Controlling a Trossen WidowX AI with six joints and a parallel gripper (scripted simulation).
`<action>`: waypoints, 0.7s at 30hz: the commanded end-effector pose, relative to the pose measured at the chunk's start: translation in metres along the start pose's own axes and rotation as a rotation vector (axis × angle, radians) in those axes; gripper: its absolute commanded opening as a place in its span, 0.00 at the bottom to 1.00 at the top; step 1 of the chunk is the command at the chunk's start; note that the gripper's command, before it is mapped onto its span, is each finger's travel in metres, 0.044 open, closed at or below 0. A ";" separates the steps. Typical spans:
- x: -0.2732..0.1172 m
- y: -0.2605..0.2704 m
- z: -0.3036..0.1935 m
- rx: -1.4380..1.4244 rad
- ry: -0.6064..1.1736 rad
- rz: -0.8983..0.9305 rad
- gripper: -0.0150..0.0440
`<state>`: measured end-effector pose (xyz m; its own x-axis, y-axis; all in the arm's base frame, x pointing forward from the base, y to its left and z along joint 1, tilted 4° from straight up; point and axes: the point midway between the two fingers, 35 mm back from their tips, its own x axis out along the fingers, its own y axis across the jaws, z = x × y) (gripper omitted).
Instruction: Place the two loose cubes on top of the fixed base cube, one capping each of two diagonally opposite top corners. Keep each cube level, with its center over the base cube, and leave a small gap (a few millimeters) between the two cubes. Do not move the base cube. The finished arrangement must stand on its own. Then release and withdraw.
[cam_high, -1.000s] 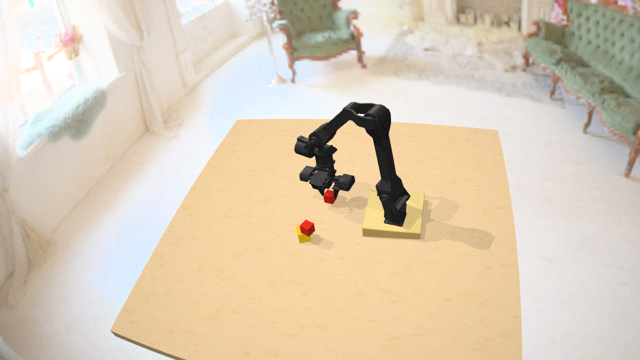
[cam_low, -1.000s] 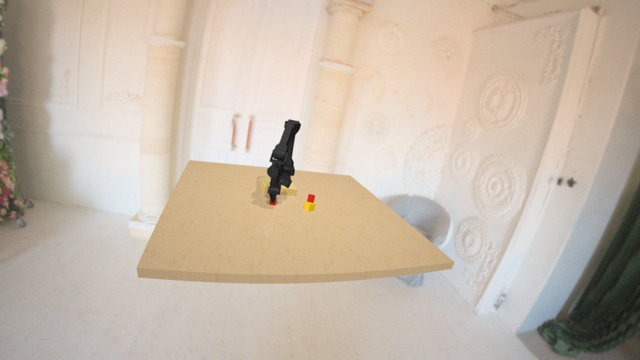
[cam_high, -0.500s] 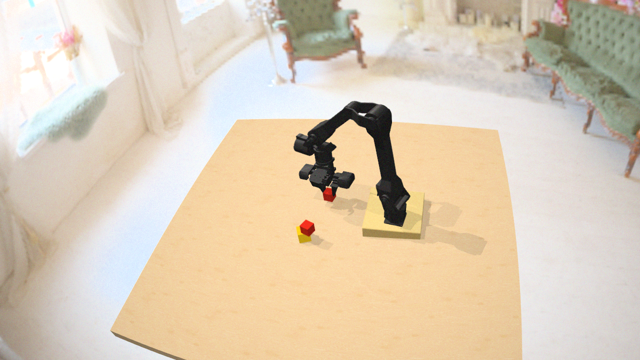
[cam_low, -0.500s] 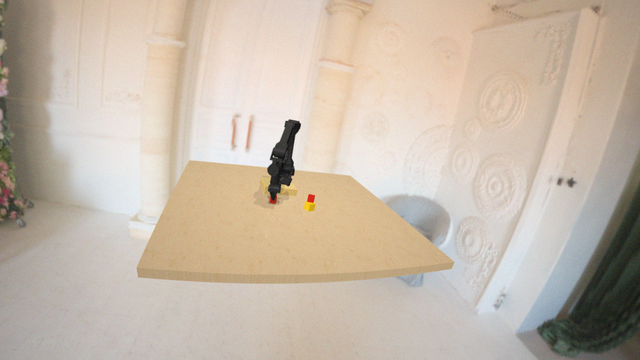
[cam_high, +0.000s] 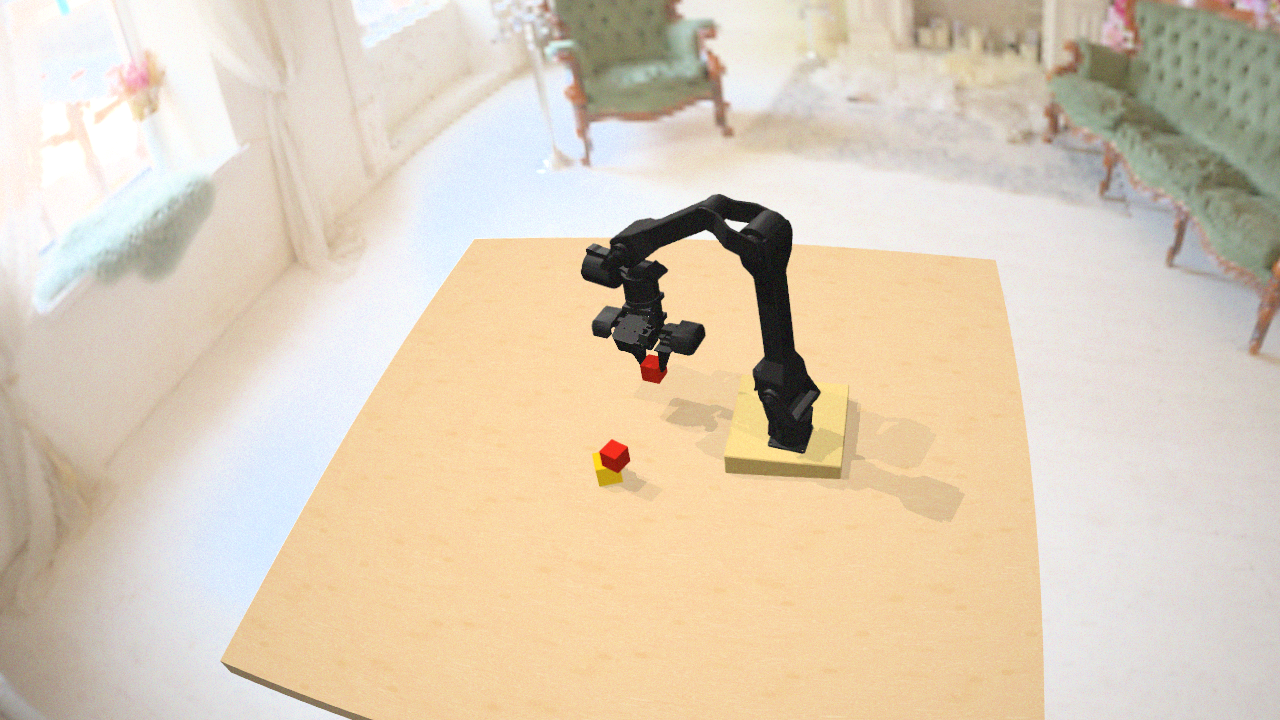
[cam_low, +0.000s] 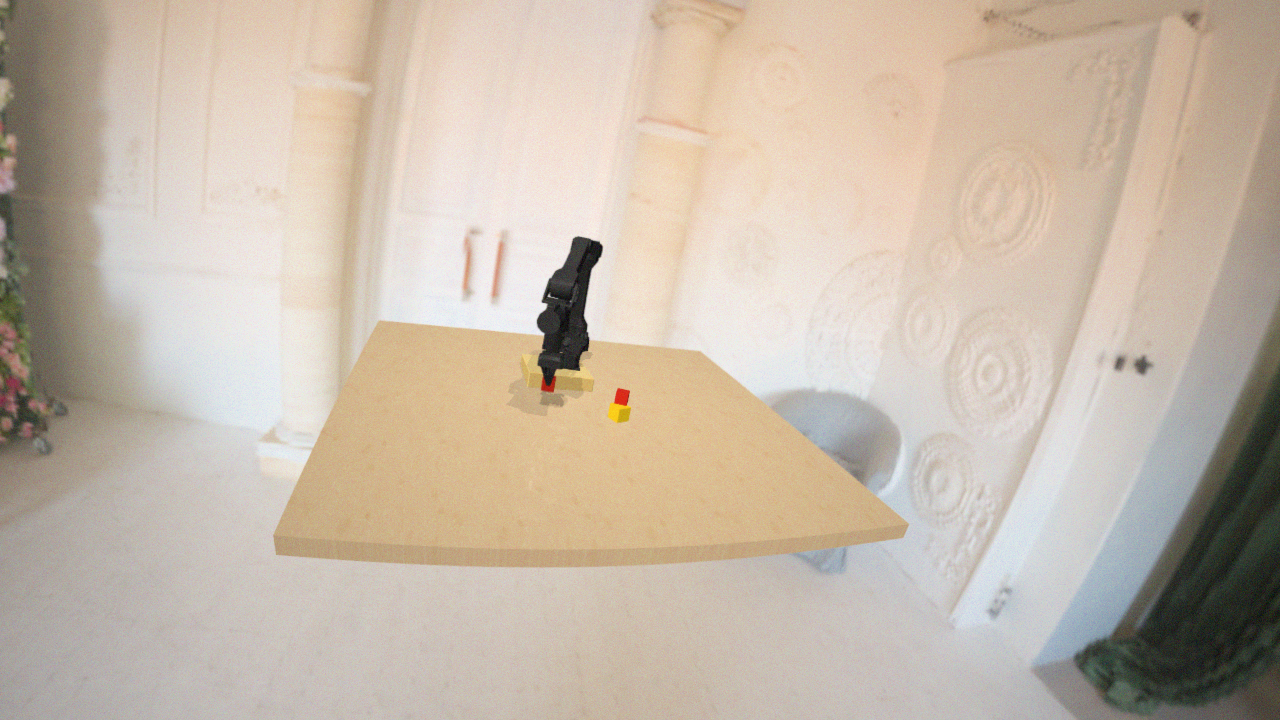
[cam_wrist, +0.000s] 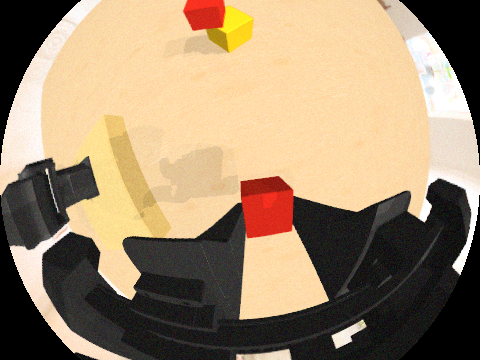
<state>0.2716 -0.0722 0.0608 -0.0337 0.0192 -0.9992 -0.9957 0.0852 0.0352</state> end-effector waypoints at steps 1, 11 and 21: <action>-0.013 -0.001 -0.001 -0.004 0.005 -0.006 0.43; -0.044 0.003 0.000 -0.004 0.005 -0.004 0.43; -0.053 0.002 0.006 0.059 0.005 -0.005 0.43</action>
<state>0.2695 -0.0702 0.1122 -0.0310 0.0183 -0.9994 -0.9941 0.1034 0.0327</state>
